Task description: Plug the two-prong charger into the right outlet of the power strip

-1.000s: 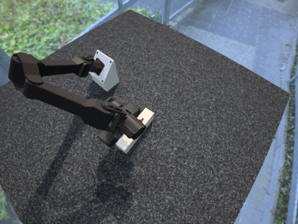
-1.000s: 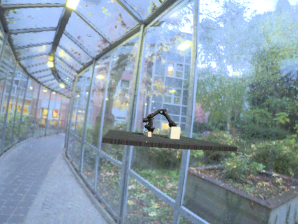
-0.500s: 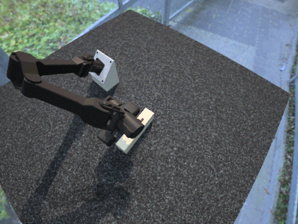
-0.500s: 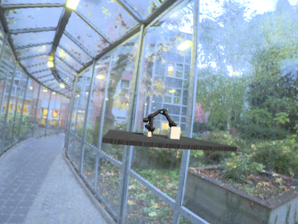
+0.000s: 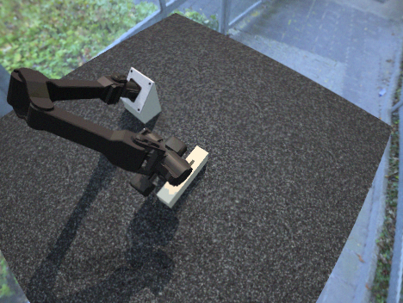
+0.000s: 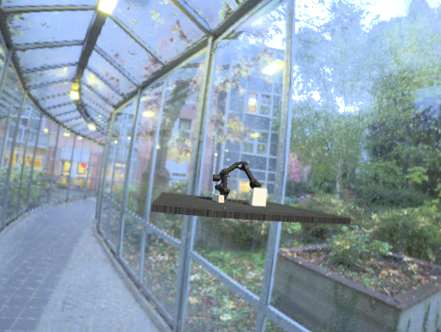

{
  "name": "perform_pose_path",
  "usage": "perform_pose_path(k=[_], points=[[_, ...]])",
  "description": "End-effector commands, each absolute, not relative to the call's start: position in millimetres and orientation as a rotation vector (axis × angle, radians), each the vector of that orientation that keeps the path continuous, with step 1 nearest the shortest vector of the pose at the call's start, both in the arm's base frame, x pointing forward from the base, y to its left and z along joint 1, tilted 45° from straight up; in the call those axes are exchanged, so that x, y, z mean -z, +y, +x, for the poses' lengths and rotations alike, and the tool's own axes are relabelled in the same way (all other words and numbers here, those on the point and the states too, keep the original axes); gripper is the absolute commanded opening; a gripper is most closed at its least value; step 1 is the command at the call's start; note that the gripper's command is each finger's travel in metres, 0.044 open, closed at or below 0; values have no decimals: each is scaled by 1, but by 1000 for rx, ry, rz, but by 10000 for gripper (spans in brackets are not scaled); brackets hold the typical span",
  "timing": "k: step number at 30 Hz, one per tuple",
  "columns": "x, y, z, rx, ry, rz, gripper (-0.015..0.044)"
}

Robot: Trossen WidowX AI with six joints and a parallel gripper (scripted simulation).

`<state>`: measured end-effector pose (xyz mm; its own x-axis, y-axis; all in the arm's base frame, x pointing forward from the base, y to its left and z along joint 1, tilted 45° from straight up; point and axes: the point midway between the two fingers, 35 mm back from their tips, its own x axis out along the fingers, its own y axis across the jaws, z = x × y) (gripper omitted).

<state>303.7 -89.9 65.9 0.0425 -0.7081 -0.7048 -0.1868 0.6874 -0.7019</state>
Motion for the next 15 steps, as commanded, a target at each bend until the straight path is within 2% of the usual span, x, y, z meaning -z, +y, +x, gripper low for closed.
perform_pose_path(k=[1, 15], points=[[-65, -91, 298, 463, 1515, -774, 440], [-67, -95, 281, 463, 1516, -775, 440]])
